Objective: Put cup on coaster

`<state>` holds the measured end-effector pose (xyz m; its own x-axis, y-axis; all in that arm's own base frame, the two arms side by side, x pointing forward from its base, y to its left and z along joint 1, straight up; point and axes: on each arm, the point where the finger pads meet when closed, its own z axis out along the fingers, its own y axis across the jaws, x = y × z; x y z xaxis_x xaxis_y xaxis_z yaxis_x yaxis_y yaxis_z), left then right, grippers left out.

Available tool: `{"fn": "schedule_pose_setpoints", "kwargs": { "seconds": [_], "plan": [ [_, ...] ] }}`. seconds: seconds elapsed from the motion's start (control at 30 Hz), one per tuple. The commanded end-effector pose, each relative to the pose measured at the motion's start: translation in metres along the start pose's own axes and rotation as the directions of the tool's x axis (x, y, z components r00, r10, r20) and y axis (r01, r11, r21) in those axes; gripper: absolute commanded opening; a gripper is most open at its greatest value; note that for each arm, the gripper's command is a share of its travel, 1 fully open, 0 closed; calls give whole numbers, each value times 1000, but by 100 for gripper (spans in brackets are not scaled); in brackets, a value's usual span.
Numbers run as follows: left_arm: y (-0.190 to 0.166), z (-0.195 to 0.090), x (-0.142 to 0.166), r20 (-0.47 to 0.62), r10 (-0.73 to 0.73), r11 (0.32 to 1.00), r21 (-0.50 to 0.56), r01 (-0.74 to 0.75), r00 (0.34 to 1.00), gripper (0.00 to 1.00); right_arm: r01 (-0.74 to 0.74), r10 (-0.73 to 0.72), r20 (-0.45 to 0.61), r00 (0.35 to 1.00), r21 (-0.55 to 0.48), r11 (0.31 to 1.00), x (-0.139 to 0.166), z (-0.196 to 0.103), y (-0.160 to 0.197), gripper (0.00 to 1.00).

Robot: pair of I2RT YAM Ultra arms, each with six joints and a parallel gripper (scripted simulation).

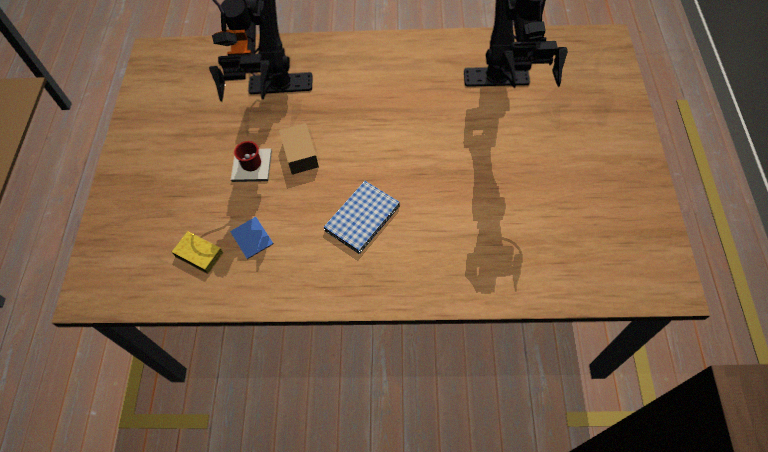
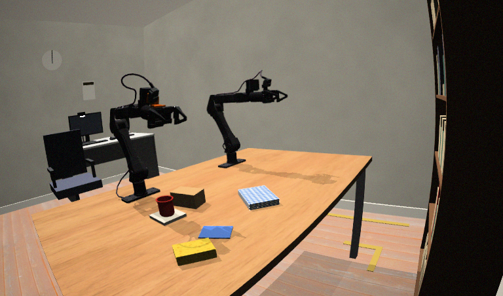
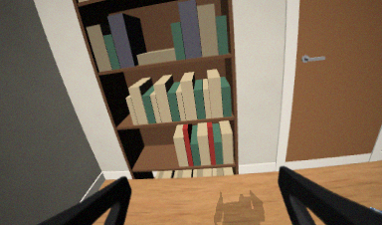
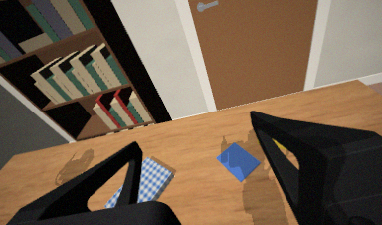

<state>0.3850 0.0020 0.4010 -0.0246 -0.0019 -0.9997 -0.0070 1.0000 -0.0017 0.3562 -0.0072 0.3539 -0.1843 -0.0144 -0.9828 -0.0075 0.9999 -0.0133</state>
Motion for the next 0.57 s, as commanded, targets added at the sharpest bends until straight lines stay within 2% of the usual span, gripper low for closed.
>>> {"fn": "schedule_pose_setpoints", "kwargs": {
  "seconds": [0.0,0.2,0.53],
  "plan": [
    [0,-7,-9,35,6,1000,4,-6,999,100,-20,15,177,984,22,1000,-55,9,1,100],
    [0,-7,-9,35,6,1000,4,-6,999,100,-24,21,219,976,10,1000,-69,13,6,100],
    [0,-7,-9,35,6,1000,4,-6,999,100,-12,12,199,980,-1,1000,-64,15,10,100]
  ]
}}
